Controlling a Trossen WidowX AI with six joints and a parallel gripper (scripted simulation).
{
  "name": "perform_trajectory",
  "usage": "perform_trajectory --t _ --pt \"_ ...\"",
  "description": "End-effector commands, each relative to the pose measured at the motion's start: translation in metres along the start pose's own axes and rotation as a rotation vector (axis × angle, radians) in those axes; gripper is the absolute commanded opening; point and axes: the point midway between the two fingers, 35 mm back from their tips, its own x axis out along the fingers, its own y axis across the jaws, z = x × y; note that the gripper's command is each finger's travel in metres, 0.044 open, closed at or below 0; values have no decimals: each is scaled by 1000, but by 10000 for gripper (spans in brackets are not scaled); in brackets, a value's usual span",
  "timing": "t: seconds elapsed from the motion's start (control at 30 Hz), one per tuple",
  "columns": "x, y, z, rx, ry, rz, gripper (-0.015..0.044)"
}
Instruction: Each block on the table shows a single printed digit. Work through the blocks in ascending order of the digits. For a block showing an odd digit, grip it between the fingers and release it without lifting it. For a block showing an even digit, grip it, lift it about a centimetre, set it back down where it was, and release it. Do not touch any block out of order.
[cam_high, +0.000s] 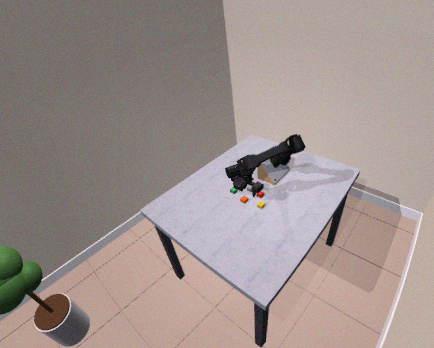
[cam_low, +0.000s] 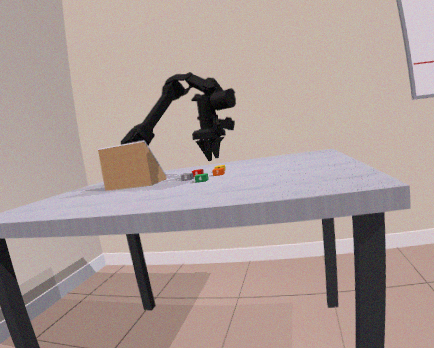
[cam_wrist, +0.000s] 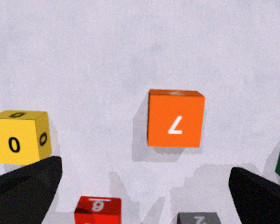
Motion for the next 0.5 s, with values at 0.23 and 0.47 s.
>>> perform_trajectory --t 0.23,0.47 --pt "-64 159 -55 -22 -5 -2 400" --pt "-72 180 -73 -21 -4 2 400"
